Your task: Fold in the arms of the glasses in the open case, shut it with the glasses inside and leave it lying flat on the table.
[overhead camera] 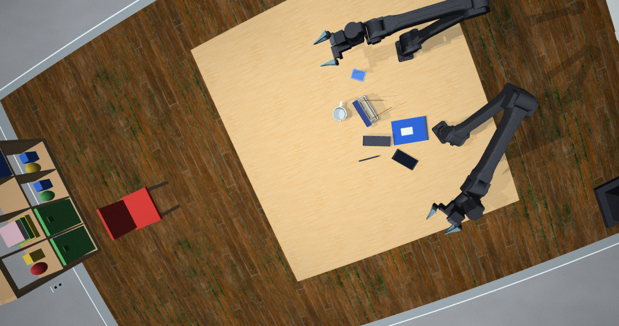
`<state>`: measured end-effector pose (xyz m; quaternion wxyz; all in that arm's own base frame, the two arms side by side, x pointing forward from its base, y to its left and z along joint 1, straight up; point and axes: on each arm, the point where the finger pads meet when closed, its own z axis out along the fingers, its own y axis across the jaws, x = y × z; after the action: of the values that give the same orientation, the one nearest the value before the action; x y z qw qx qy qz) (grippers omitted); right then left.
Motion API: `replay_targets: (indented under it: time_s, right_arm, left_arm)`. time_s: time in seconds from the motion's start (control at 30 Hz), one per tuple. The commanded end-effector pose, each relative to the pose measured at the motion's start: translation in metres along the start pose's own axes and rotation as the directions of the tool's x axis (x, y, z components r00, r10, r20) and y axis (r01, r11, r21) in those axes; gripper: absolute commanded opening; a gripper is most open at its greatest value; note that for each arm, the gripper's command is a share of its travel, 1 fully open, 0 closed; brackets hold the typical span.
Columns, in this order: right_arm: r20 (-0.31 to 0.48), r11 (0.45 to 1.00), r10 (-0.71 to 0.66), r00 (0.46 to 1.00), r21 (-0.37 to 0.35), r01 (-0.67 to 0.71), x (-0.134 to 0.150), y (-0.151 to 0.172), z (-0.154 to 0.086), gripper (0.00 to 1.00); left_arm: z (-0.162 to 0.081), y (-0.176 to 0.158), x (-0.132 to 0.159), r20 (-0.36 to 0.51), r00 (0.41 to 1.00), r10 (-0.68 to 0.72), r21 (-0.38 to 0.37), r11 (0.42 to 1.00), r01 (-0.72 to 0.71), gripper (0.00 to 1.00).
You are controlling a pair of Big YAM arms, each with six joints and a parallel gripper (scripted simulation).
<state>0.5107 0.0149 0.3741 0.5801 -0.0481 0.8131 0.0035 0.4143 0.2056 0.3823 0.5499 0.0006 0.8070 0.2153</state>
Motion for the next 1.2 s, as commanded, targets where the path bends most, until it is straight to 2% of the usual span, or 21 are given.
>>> replay_targets:
  time_s: [0.0,0.1,0.2,0.37,0.43,0.5,0.57,0.7,0.77,0.93,0.97,1.0,1.17]
  right_arm:
    - [0.120,0.999,0.024,0.992,0.022,-0.027,-0.060,-0.010,-0.007,1.00]
    - [0.194,0.998,0.031,0.981,0.038,-0.040,-0.087,-0.016,-0.024,1.00]
    - [0.218,0.998,0.040,0.975,0.045,-0.051,-0.095,-0.020,-0.017,1.00]
    - [0.291,0.996,0.050,0.955,0.054,-0.069,-0.121,-0.023,-0.026,1.00]
    - [0.333,0.995,0.053,0.942,0.059,-0.076,-0.136,-0.026,-0.038,1.00]
    - [0.333,0.995,0.053,0.942,0.059,-0.076,-0.136,-0.026,-0.038,1.00]
    - [0.342,0.995,0.055,0.938,0.063,-0.081,-0.138,-0.028,-0.034,1.00]
    - [0.388,0.993,0.061,0.920,0.067,-0.094,-0.154,-0.031,-0.042,1.00]
    - [0.425,0.993,0.059,0.903,0.068,-0.097,-0.167,-0.032,-0.058,1.00]
    - [0.414,0.993,0.061,0.908,0.070,-0.098,-0.163,-0.032,-0.046,1.00]
    - [0.410,0.993,0.060,0.910,0.071,-0.098,-0.162,-0.033,-0.046,1.00]
    - [0.433,0.993,0.048,0.900,0.075,-0.088,-0.171,-0.033,-0.058,1.00]
    - [0.416,0.993,0.050,0.908,0.074,-0.088,-0.167,-0.032,-0.055,1.00]
  left_arm:
    - [0.004,0.008,-0.067,0.118,0.991,-0.065,-0.020,0.997,0.068,1.00]
    - [0.007,-0.016,-0.097,0.178,0.978,-0.106,0.028,0.994,0.103,1.00]
    - [0.007,-0.040,-0.125,0.230,0.961,-0.153,0.076,0.987,0.139,1.00]
    - [0.003,-0.080,-0.169,0.300,0.923,-0.240,0.167,0.966,0.197,1.00]
    - [0.000,-0.097,-0.186,0.322,0.905,-0.277,0.208,0.954,0.218,1.00]
    - [0.000,-0.097,-0.186,0.322,0.905,-0.277,0.208,0.954,0.218,1.00]
    - [-0.005,-0.114,-0.201,0.338,0.888,-0.311,0.248,0.940,0.235,1.00]
    - [-0.015,-0.141,-0.226,0.363,0.854,-0.374,0.315,0.911,0.266,1.00]
    - [-0.019,-0.150,-0.235,0.371,0.842,-0.390,0.337,0.902,0.269,1.00]
    - [-0.021,-0.152,-0.240,0.383,0.837,-0.392,0.340,0.902,0.267,1.00]
    - [-0.019,-0.148,-0.236,0.373,0.844,-0.384,0.331,0.906,0.266,1.00]
    - [-0.020,-0.151,-0.237,0.381,0.852,-0.360,0.328,0.914,0.240,1.00]
    - [-0.026,-0.163,-0.240,0.379,0.854,-0.356,0.354,0.909,0.221,1.00]
